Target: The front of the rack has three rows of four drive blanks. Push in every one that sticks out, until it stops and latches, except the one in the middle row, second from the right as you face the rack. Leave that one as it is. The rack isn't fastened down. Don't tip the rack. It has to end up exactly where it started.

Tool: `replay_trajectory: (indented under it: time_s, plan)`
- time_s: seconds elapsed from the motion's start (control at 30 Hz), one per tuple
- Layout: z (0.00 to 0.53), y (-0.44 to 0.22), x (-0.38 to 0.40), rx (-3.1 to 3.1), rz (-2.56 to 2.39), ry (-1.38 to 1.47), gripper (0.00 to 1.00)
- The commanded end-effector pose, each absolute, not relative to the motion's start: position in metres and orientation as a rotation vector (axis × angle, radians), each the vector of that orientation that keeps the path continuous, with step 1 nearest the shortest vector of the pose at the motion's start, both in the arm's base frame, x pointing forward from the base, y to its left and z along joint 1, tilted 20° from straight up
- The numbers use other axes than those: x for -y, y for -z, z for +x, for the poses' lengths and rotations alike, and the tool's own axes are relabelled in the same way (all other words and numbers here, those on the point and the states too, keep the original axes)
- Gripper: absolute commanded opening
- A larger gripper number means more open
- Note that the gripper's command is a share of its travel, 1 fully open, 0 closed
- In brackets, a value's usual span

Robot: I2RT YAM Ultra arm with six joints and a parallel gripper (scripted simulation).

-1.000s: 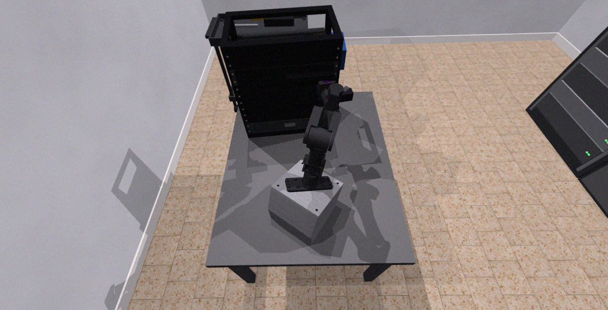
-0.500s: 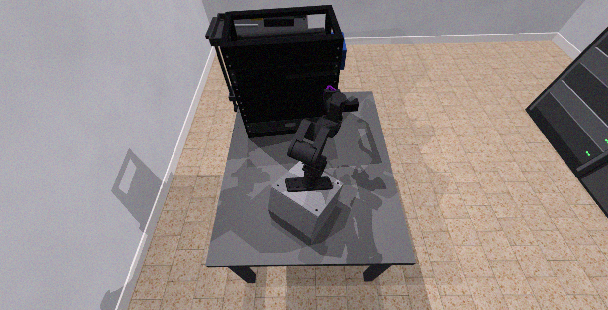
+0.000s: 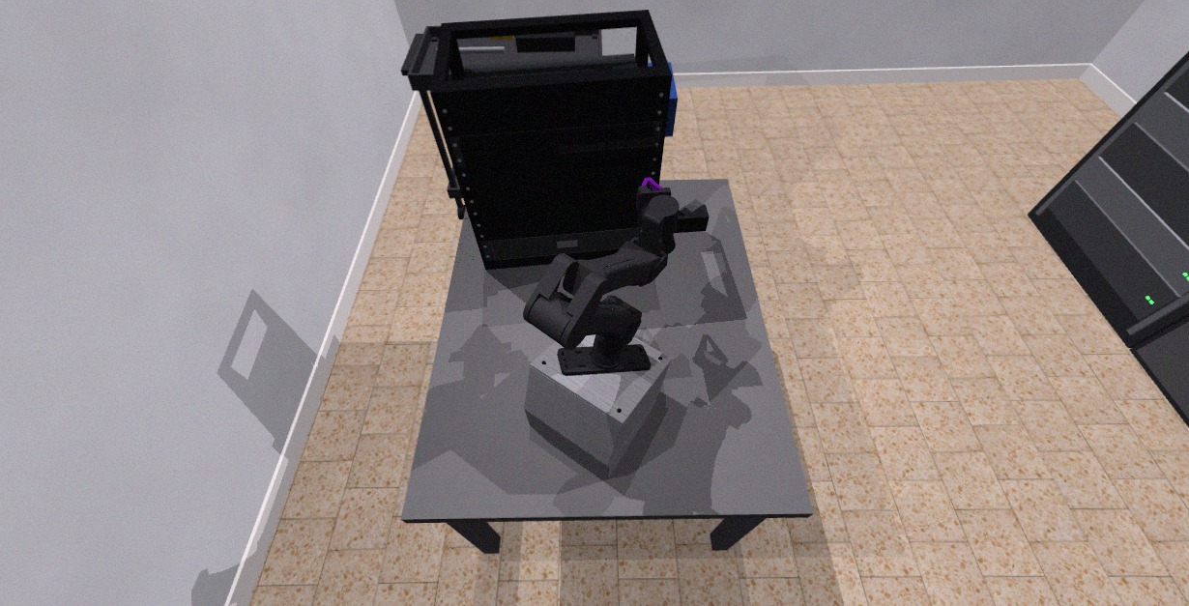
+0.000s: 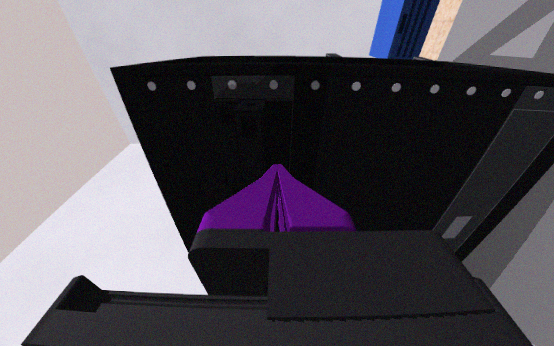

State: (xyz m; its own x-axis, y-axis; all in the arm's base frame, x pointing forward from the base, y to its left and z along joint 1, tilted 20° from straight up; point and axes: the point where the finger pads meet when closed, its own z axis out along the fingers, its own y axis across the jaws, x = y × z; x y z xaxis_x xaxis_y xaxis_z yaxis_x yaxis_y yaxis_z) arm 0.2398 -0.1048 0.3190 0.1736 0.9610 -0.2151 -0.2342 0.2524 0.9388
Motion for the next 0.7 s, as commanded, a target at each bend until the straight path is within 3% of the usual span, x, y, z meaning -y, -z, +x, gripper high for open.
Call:
replay_trajectory:
  time_s: [0.0,0.67]
  plan:
    - [0.236,-0.315,0.098,-1.048,0.918,-1.068,0.0]
    - [0.221,-0.347,0.058,-1.045,0.874,-1.062,0.0]
